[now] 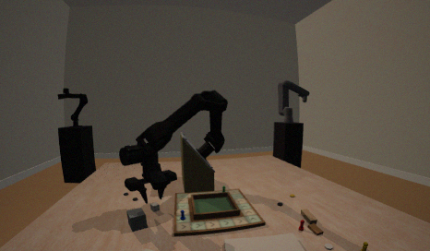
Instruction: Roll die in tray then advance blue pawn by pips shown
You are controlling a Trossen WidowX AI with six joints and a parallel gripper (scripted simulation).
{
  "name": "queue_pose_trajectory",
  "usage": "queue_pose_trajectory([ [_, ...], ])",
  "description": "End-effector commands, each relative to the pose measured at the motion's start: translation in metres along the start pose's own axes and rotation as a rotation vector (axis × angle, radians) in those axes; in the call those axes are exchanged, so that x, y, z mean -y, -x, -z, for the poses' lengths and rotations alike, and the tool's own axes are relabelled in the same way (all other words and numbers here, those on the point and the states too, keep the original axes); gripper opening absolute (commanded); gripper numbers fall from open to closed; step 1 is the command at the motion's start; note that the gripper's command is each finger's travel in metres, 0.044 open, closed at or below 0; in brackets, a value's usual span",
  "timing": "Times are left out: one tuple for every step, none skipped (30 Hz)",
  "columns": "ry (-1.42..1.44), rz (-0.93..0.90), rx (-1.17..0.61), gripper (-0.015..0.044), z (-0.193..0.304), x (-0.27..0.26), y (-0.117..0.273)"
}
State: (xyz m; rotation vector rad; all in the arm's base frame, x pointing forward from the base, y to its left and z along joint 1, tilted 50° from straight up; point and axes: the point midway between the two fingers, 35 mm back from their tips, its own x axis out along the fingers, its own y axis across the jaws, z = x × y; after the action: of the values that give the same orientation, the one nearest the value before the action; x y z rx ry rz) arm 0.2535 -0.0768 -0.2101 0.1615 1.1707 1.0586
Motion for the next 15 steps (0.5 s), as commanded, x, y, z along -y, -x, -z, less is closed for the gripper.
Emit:
queue_pose_trajectory([
  [-0.006,-0.009,0.002,0.0275,0.0,-0.002,-0.01],
  [-0.006,-0.009,0.002,0.0275,0.0,-0.002,-0.012],
  [-0.006,-0.009,0.002,0.0275,0.0,-0.002,-0.013],
  [-0.006,-0.009,0.002,0.0275,0.0,-0.002,-0.015],
  [-0.006,-0.009,0.002,0.0275,0.0,-0.002,-0.017],
  [-0.006,-0.01,0.002,0.0275,0.0,-0.003,-0.018],
  [-0.006,-0.01,0.003,0.0275,0.0,-0.003,-0.02],
  [-0.006,-0.01,0.003,0.0275,0.0,-0.003,-0.022],
  [-0.006,-0.01,0.003,0.0275,0.0,-0.003,-0.023],
  [-0.006,-0.01,0.003,0.0275,0.0,-0.003,-0.025],
  [-0.006,-0.01,0.003,0.0275,0.0,-0.003,-0.027],
  [-0.006,-0.01,0.003,0.0275,0.0,-0.003,-0.028],
  [-0.006,-0.011,0.003,0.0275,0.0,-0.003,-0.029],
  [-0.006,-0.011,0.003,0.0275,0.0,-0.003,-0.03],
  [-0.006,-0.011,0.003,0.0275,0.0,-0.003,-0.03],
])
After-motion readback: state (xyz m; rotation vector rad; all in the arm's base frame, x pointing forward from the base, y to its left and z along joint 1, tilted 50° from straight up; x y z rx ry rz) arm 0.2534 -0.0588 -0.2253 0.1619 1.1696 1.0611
